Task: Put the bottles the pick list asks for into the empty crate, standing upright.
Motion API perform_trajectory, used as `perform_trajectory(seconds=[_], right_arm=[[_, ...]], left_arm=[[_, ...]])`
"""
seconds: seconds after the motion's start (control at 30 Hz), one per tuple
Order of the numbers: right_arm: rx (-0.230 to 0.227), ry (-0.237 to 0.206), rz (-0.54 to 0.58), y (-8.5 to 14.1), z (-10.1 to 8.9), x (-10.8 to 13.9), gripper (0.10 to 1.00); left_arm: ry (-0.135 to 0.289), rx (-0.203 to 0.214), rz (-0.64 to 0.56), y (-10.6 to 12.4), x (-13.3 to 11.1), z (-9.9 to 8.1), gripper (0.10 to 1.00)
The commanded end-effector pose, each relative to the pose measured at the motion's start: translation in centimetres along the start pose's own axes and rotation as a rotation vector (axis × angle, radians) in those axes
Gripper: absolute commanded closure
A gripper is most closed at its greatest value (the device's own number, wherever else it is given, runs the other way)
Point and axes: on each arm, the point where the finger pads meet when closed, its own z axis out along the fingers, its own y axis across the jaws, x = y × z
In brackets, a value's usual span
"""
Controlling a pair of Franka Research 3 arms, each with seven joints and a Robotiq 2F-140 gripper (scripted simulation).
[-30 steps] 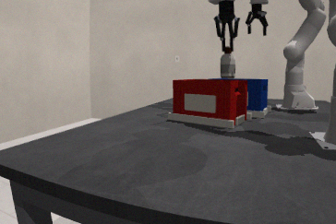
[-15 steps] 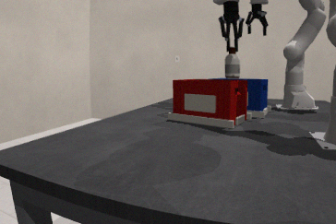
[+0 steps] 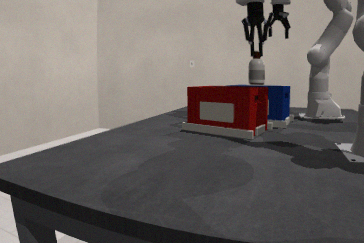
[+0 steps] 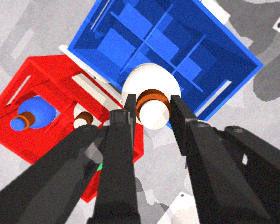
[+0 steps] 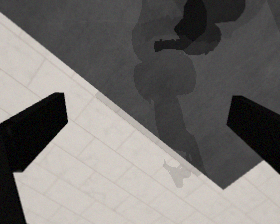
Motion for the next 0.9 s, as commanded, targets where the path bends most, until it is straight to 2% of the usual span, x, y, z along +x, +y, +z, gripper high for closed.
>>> perform_trajectory(seconds=[0.0,0.87], right_arm=[[0.000,0.004,0.004,0.0,0.0,0.1,0.098],[0.000,0.004,0.004,0.0,0.0,0.1,0.098]], left_arm=[[0.016,0.003,-0.020,0.8,0.4,-0.6,0.999],[0.016,0.003,-0.020,5.6,1.2,-0.6,0.999]])
